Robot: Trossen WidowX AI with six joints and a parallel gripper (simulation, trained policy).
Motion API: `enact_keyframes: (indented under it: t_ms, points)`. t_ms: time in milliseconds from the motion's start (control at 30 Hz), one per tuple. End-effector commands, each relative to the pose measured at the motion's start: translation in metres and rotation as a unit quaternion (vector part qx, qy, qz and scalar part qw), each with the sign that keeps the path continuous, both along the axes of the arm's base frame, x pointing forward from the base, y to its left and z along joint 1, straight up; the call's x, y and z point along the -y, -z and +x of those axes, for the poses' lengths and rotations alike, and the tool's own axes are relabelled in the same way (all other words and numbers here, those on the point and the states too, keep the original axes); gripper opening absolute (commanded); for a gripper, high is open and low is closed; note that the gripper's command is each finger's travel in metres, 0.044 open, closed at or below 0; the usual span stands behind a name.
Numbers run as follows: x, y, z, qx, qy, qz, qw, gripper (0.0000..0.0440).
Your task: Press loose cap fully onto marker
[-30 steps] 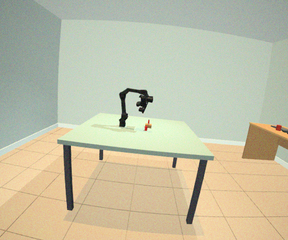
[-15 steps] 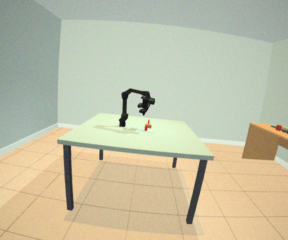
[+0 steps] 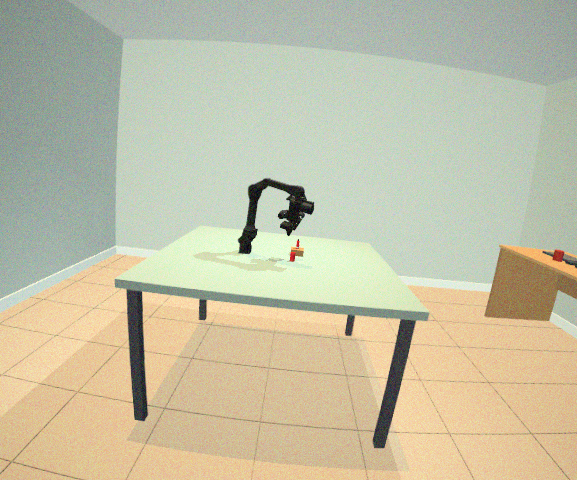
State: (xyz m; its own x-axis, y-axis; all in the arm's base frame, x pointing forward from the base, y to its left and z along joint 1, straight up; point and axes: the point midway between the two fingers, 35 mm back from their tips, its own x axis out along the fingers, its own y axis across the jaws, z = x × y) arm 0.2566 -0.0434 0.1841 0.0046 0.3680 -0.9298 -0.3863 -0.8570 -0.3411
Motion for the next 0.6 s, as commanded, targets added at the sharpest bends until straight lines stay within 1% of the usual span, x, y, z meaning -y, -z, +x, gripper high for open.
enact_keyframes:
  t_ms: [0, 567]
  points:
    - [0.008, 0.006, 0.004, -0.01, 0.001, -0.009, 1.0, 0.0318]
    - [0.039, 0.037, 0.02, -0.048, 0.0, -0.058, 0.997, 0.0308]
